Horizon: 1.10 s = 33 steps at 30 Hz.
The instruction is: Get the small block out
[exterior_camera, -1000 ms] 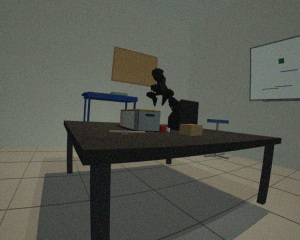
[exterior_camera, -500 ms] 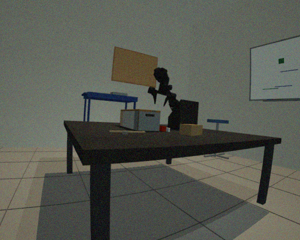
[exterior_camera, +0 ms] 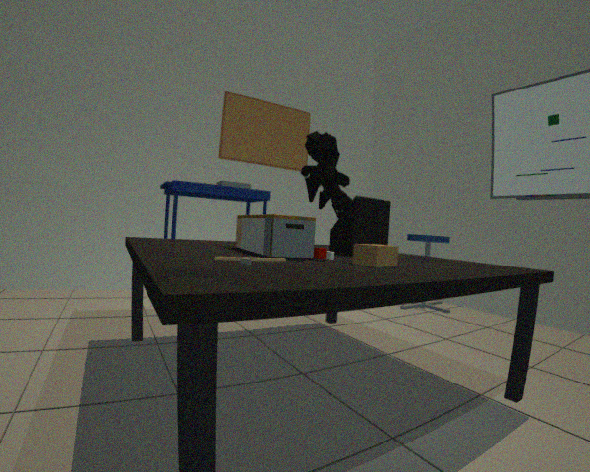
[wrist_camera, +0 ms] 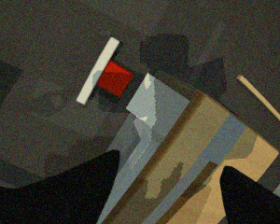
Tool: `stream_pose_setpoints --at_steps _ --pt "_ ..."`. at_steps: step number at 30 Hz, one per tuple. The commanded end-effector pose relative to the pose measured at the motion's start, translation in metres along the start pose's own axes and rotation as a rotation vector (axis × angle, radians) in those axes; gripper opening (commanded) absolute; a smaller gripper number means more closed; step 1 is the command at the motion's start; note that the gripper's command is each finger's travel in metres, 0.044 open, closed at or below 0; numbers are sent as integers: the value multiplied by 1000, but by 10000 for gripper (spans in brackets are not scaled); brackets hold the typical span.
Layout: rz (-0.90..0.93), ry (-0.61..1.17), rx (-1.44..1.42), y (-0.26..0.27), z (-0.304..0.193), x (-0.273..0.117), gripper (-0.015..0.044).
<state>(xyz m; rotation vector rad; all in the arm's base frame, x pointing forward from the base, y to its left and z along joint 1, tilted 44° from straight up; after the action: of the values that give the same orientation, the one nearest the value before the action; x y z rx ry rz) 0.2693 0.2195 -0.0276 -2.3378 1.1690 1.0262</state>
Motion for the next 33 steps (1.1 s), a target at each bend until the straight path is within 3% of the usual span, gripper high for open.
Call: stream_pose_setpoints --at_steps 1,6,27,29,33 --pt "26 119 -948 12 20 6 285" --pt "38 133 -1141 13 21 5 285" --pt "38 133 -1141 13 21 5 285" --pt "37 132 -1141 15 22 16 285" --pt "38 134 -1141 34 25 76 285"
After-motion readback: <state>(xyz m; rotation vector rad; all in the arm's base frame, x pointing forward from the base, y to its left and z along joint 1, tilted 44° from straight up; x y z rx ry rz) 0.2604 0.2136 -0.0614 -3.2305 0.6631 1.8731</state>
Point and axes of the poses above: the point midway between the two fingers, 35 mm back from their tips, its own x axis out along the fingers, its own y axis across the jaws, z = x × y, the point moved 3 cm from there along -x, back along the fingers, and after that the axes turned 4 degrees about -x, right-handed, at the moved point
